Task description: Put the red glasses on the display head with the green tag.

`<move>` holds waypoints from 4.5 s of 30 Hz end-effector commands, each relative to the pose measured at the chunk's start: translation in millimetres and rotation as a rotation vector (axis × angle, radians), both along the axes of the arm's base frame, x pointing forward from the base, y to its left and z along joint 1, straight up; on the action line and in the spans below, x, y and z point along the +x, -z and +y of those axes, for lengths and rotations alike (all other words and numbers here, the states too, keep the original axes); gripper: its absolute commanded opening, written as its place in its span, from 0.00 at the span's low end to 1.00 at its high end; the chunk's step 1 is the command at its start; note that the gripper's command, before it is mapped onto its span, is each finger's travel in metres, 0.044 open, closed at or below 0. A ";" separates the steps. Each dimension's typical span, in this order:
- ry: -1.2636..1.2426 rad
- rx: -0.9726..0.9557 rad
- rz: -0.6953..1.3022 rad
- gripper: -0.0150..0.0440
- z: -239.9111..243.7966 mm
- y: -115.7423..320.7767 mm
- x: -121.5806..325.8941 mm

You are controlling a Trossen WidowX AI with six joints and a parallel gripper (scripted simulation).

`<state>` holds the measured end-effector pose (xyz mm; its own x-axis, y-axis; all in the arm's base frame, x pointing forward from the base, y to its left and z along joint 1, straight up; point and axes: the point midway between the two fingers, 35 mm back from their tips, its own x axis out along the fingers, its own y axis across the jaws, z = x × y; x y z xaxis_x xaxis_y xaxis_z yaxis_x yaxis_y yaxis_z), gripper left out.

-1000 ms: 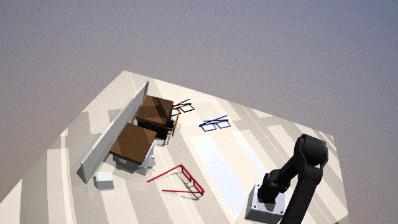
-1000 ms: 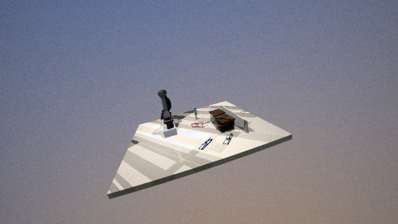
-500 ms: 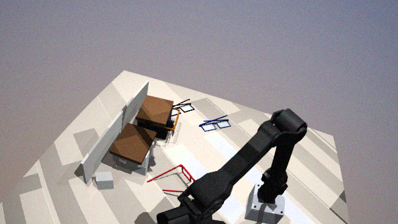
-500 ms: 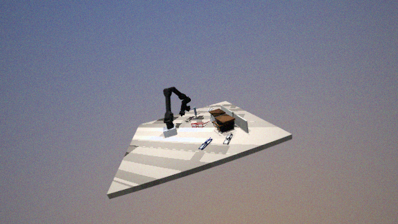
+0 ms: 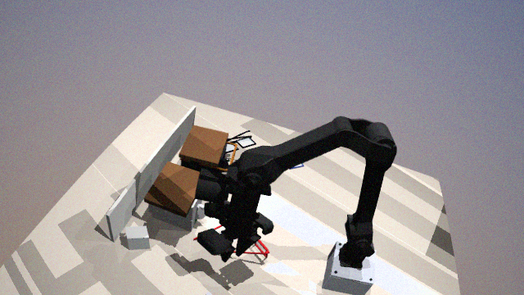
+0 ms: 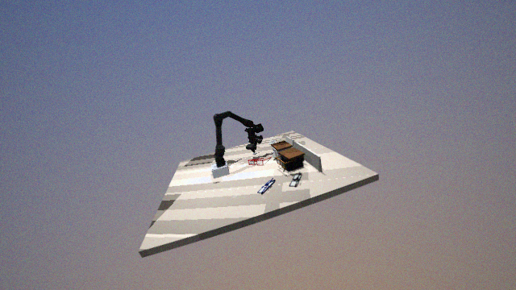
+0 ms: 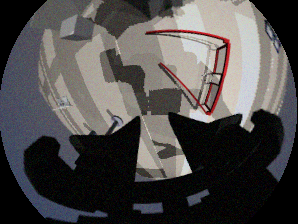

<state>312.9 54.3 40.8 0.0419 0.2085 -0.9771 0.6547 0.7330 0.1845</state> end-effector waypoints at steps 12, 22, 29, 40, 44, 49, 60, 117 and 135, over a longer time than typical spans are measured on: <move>0.139 -0.210 0.029 0.59 -142.9 -6.1 -20.2; 0.139 -0.210 0.029 0.46 -142.9 -6.1 -20.2; 0.139 -0.210 0.029 0.46 -143.3 -2.1 -20.0; 0.139 -0.210 0.030 0.46 -145.1 15.9 -19.7; 0.139 -0.210 0.030 0.46 -145.7 22.6 -19.8; 0.139 -0.210 0.030 0.46 -146.5 30.8 -20.2; 0.139 -0.210 0.030 0.46 -147.8 48.7 -21.9; 0.139 -0.210 0.029 0.25 -147.1 -48.6 -12.8; 0.140 -0.204 0.026 0.25 -81.5 -52.0 19.2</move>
<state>326.4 -44.5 93.0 0.0357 0.0012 -0.9994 0.7522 0.6584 0.0276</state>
